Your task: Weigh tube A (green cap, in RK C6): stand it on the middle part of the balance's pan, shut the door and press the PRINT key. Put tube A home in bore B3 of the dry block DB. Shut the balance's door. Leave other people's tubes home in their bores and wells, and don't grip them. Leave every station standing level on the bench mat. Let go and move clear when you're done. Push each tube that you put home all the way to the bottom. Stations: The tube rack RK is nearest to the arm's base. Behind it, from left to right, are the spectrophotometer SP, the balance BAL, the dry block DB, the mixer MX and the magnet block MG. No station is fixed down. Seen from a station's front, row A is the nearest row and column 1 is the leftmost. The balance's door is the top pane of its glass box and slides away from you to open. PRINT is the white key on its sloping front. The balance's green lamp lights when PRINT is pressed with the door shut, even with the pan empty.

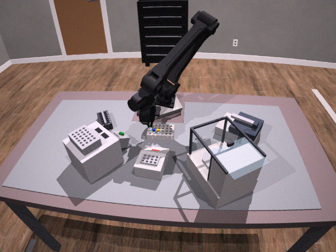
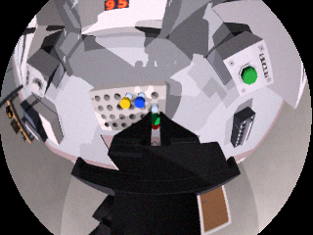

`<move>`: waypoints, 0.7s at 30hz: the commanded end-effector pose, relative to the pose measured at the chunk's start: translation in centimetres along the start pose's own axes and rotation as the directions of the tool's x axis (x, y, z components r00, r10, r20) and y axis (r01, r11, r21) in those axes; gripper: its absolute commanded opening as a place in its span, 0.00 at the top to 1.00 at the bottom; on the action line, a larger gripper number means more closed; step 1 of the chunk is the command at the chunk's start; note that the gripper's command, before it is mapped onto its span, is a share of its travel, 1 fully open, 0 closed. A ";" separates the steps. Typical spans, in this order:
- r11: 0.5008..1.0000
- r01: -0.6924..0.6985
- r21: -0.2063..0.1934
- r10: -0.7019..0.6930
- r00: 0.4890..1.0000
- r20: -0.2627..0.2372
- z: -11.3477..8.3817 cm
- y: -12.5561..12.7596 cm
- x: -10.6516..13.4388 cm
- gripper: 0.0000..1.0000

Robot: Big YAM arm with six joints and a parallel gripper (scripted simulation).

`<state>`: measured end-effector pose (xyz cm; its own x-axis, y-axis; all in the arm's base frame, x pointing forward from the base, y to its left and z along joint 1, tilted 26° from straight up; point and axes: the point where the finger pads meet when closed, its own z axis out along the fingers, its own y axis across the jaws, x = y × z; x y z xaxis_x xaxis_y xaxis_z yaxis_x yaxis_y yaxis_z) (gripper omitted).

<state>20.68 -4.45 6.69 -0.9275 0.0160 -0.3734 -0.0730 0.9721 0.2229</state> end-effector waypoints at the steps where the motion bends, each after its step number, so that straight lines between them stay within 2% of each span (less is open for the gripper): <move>1: 1.000 0.023 0.021 -0.023 0.999 0.043 -2.0 -0.5 -2.1 0.91; 21: 1.000 0.019 0.016 -0.020 0.999 0.035 -2.6 -0.5 -2.0 0.91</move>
<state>20.36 -4.62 7.52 -0.9279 0.0149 -0.3726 -0.0726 0.9729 0.2197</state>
